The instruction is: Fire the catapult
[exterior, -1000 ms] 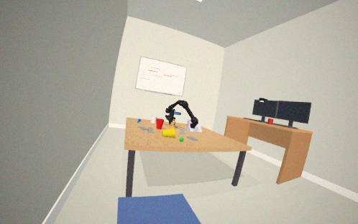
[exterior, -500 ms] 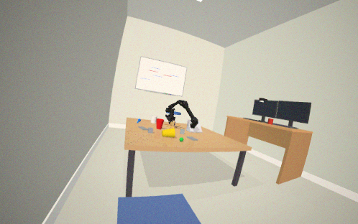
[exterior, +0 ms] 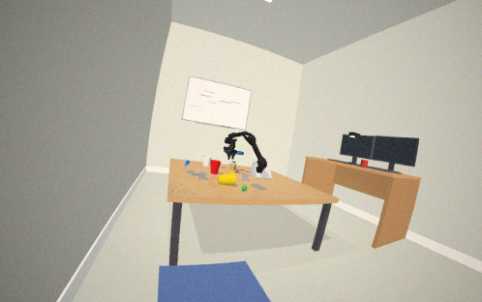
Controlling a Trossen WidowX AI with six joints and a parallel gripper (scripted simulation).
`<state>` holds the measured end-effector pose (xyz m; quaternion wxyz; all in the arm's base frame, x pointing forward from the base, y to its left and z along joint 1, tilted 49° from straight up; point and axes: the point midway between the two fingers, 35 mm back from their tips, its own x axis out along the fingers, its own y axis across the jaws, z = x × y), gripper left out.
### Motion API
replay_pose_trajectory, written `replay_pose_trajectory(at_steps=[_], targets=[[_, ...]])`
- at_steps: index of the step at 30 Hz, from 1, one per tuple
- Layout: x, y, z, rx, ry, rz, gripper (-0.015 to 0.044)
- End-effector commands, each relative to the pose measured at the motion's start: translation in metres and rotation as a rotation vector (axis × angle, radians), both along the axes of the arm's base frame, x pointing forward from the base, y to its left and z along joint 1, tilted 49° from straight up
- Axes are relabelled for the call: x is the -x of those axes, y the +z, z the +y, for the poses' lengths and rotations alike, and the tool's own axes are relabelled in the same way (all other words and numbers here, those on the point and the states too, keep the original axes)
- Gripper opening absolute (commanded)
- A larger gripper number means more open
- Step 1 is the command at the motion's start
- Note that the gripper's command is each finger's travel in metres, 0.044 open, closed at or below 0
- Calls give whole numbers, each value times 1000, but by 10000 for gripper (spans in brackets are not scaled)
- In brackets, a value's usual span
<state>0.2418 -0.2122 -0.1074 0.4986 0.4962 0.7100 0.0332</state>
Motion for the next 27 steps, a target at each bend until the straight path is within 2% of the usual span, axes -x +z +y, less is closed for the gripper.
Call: replay_pose_trajectory(at_steps=[1, 5, 27], targets=[[3, 0, 1, 3, -4, -3, 440], [3, -25, 29, 1, -4, -4, 440], [2, -45, 50, 1, -4, -5, 440]])
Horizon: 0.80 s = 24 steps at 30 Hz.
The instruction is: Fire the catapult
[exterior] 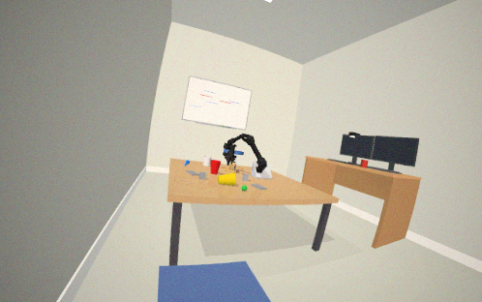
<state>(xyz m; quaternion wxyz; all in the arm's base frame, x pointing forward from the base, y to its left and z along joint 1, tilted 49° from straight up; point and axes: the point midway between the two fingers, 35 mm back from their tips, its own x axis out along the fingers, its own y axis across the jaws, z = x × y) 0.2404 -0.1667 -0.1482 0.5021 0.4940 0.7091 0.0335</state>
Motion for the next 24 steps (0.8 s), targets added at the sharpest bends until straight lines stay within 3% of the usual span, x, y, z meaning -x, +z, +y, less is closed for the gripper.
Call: replay_pose_trajectory(at_steps=[1, 18, 24], targets=[[1, -5, 6, -5, -6, 1, 440], [1, -21, 25, -6, -6, 1, 440], [1, -19, 22, -2, 1, 0, 282]])
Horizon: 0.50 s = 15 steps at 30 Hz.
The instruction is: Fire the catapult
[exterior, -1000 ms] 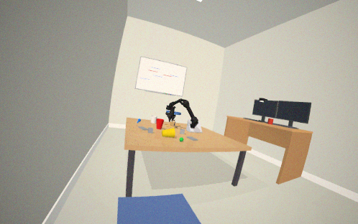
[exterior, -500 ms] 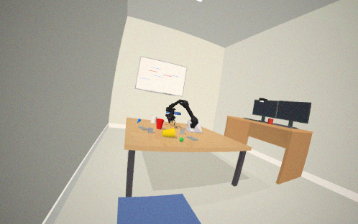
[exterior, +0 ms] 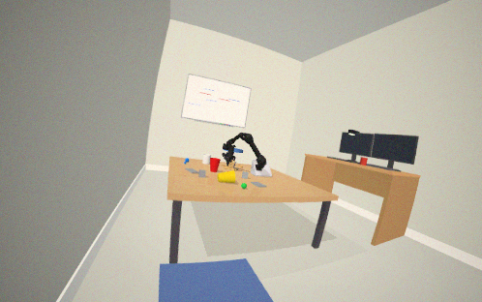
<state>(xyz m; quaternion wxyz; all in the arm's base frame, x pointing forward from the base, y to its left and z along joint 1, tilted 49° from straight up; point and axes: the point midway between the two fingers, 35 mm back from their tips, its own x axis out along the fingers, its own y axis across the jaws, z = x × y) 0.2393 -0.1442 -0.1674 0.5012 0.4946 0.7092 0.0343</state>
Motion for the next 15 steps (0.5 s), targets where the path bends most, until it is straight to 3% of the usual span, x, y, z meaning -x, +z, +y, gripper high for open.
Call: replay_pose_trajectory(at_steps=[1, 5, 11, 15], targets=[[0, 0, -1, 1, 0, -1, 256], [0, 0, -1, 1, 0, -1, 151], [0, 0, -1, 1, 0, -1, 111], [-1, 26, -29, 1, 0, 0, 6]])
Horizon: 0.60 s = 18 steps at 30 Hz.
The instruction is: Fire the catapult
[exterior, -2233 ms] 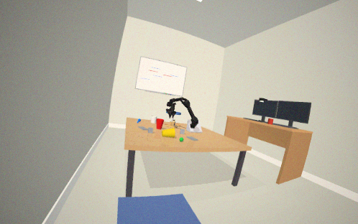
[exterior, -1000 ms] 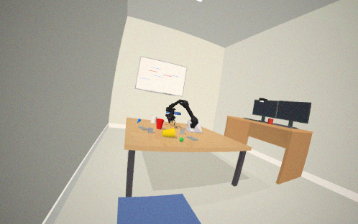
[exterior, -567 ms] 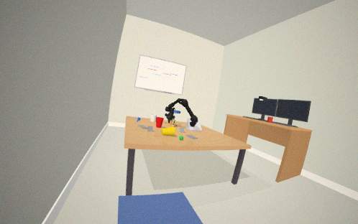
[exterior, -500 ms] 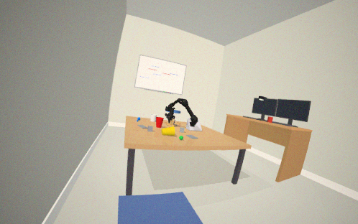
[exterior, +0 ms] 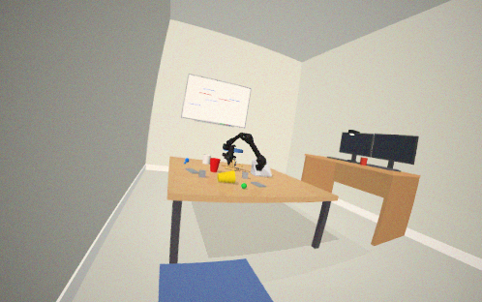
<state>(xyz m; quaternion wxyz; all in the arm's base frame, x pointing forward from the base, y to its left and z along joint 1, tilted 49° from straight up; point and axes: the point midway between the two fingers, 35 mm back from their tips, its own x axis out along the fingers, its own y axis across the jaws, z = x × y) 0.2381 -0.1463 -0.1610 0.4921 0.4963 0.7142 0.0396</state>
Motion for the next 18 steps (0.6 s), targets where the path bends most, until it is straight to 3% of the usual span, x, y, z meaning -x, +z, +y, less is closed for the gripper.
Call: replay_pose_trajectory(at_steps=[1, 18], targets=[[-1, 25, -33, 19, -9, -12, 0], [-4, 14, -22, 17, -12, -13, 0]])
